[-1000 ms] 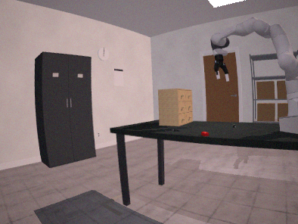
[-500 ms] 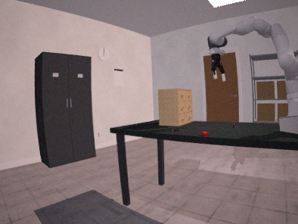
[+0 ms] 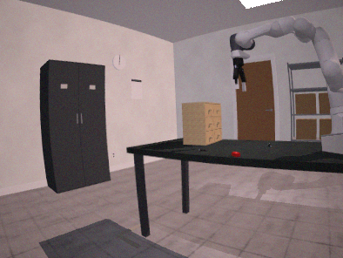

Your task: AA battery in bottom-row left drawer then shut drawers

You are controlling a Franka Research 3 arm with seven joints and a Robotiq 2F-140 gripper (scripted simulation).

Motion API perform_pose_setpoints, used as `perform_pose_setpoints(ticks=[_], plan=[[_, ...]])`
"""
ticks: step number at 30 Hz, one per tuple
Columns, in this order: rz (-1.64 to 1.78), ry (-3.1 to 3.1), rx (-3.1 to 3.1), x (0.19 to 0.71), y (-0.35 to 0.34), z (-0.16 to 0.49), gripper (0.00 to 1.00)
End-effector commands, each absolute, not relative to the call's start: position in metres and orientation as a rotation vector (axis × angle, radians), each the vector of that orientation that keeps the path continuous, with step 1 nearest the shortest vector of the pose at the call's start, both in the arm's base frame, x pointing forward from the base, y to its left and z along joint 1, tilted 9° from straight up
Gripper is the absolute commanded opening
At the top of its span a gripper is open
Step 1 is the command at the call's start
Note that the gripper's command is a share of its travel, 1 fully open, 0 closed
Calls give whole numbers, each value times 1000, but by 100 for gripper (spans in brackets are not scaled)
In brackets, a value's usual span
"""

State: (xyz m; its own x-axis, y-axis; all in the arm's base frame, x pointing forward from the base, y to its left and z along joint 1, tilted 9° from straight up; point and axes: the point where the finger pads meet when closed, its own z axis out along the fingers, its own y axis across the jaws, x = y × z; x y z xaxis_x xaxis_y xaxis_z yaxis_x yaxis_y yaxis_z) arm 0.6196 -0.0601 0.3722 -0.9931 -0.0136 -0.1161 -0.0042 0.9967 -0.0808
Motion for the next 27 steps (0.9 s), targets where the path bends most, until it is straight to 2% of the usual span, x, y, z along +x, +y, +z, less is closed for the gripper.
perform_pose_setpoints(ticks=[1, 13, 27], plan=[[-136, 3007, 13, 624, -65, 373, 100], [-131, 3011, -36, 623, -63, 373, 100], [-159, 2986, -482, 626, -64, 362, 100]])
